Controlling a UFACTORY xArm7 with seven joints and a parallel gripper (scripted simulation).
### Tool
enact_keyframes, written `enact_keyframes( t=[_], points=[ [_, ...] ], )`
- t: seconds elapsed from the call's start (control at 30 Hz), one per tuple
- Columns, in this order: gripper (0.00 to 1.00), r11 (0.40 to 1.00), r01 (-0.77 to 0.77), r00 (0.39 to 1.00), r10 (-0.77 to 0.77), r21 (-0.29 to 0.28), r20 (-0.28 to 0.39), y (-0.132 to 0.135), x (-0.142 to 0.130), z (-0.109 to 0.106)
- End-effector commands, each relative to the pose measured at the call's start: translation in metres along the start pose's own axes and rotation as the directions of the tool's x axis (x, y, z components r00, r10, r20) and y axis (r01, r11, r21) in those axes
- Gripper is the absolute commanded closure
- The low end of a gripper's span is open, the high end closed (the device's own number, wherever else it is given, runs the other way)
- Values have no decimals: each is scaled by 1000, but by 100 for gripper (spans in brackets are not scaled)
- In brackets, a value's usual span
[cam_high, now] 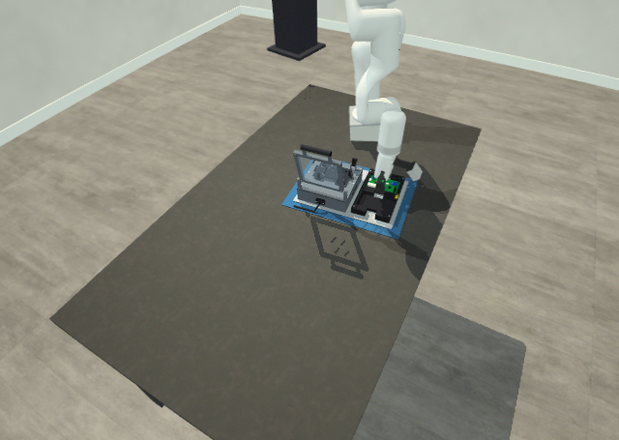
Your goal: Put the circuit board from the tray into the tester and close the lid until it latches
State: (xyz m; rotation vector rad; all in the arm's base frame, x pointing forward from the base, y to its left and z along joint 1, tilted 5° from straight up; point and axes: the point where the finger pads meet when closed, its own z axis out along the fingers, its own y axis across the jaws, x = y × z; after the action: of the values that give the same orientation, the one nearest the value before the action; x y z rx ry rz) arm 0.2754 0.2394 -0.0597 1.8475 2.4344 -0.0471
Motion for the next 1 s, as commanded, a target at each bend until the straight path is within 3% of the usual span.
enact_keyframes(
  t=[0.0, 0.03, 0.47, 0.5, 0.87, 0.97],
  points=[
    [0, 1000, 0, 1000, 0, -3, -2, 1, 1, -1],
    [5, 1000, 0, 1000, 0, -3, -2, 1, 1, -1],
    [5, 1000, 0, 1000, 0, -3, -2, 1, 1, -1],
    [11, 1000, 0, 1000, 0, -3, -2, 1, 1, -1],
    [11, 1000, 0, 1000, 0, -3, -2, 1, 1, -1],
    [15, 1000, 0, 1000, 0, -3, -2, 1, 1, -1]
  ],
)
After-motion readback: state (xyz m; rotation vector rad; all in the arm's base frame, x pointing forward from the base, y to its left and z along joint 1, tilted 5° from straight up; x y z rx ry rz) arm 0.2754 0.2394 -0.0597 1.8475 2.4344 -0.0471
